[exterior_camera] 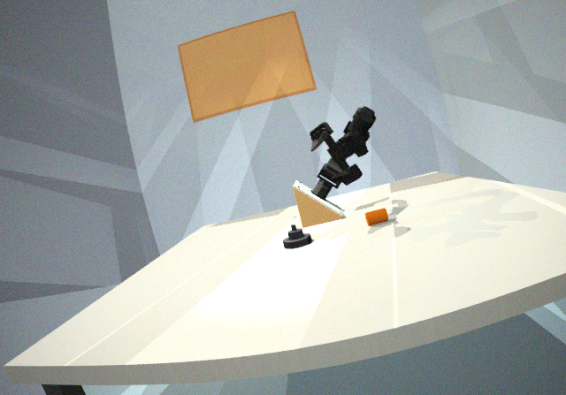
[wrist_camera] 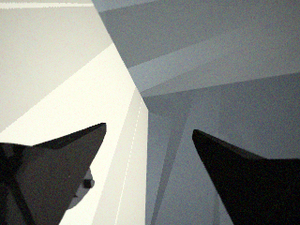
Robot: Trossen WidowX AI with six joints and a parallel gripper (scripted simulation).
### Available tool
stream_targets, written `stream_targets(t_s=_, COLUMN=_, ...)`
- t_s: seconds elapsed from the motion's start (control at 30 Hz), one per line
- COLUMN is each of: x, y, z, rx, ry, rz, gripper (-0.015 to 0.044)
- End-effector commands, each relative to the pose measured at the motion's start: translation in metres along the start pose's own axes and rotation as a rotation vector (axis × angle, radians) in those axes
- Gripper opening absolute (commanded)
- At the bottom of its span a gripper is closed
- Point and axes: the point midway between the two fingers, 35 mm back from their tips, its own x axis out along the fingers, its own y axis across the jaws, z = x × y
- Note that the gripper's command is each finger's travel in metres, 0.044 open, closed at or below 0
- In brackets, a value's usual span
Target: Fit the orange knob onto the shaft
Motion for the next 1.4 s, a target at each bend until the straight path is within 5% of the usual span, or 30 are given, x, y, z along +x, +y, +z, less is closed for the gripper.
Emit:
stream_targets(t_s=0.0, x=-0.005, y=0.08, z=-0.013, rx=0.835, ry=0.54, rz=0.453, gripper=0.044)
stream_targets(t_s=0.23, x=-0.032, y=0.111, z=-0.01, rx=1.3, ry=1.003, rz=0.488, gripper=0.044)
stream_targets(t_s=0.5, x=-0.064, y=0.129, z=0.007, rx=1.763, ry=1.558, rz=0.297, gripper=0.044)
stream_targets(t_s=1.37, x=-0.06, y=0.152, z=0.0, rx=1.775, ry=1.573, rz=0.289, gripper=0.044)
